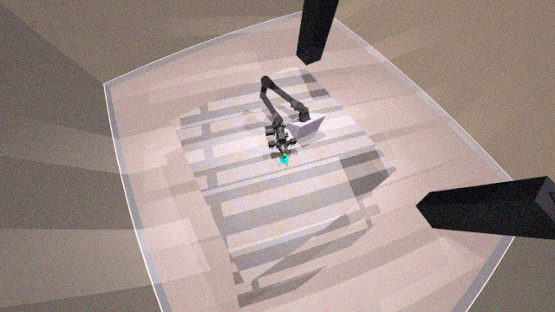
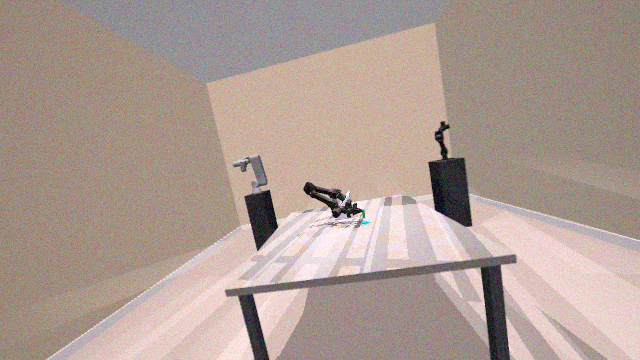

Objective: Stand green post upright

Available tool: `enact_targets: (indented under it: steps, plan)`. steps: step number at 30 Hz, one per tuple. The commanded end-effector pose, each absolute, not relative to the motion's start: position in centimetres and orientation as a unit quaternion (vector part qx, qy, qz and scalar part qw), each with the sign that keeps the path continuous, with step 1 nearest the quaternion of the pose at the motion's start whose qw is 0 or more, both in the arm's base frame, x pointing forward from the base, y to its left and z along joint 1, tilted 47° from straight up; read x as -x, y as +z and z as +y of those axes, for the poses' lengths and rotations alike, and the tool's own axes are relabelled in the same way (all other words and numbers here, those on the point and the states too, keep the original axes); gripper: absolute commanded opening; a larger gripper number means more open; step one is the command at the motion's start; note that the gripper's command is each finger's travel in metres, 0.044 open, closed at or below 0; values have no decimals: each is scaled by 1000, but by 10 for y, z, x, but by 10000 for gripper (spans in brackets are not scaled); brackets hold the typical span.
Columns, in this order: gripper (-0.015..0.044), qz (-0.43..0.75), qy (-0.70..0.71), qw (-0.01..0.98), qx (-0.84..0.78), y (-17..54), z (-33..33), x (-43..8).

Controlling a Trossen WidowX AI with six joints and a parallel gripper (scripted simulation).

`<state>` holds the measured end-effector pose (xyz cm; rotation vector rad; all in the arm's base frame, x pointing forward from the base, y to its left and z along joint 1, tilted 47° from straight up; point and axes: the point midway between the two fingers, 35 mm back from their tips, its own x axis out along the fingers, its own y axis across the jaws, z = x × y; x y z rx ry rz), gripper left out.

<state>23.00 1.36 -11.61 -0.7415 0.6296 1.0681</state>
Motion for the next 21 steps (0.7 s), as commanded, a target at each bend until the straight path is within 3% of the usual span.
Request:
enact_targets:
  steps: [1,21]
  plan:
    - [23,283,491,752,337,-128,4,-227]
    - [23,288,489,751,337,-147,-14,-225]
